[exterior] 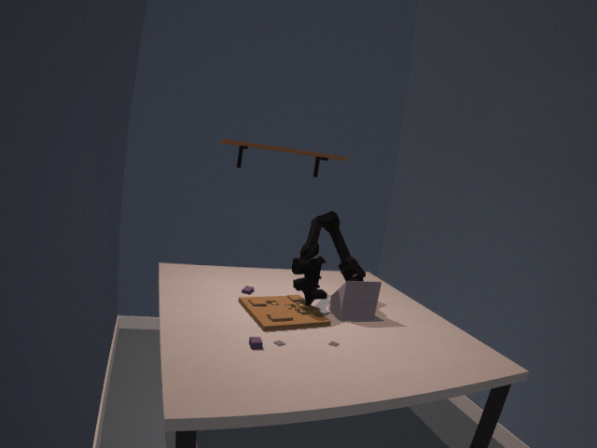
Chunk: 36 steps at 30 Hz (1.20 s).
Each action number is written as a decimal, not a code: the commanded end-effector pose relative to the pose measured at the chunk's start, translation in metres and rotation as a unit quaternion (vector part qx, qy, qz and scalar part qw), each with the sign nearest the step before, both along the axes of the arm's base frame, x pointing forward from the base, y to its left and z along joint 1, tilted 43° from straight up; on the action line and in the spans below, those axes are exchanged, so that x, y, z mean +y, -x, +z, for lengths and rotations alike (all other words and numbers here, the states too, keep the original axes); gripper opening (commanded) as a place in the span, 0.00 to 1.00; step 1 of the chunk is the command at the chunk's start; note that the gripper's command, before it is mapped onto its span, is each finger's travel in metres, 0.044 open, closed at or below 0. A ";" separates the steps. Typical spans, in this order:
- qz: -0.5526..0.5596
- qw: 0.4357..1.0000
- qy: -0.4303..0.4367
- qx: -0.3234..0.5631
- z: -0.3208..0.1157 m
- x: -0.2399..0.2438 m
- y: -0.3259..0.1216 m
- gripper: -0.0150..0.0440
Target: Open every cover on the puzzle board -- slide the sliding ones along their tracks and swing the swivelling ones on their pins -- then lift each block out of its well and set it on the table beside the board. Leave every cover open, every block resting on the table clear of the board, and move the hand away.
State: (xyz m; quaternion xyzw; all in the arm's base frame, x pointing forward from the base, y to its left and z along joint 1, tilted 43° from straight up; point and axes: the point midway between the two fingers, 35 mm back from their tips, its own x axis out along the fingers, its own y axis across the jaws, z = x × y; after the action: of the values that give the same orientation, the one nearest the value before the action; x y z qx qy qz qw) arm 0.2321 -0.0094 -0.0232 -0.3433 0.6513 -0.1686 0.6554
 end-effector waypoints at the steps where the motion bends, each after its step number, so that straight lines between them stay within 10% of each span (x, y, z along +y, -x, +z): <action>1: -0.002 1.000 -0.001 0.004 -0.005 0.002 0.008 0.25; 36: -0.002 1.000 -0.003 0.005 0.022 0.031 0.011 0.25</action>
State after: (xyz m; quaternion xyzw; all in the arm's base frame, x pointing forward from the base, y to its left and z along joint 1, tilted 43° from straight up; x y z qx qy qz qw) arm 0.2195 0.0158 -0.0058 -0.3469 0.6577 -0.1658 0.6477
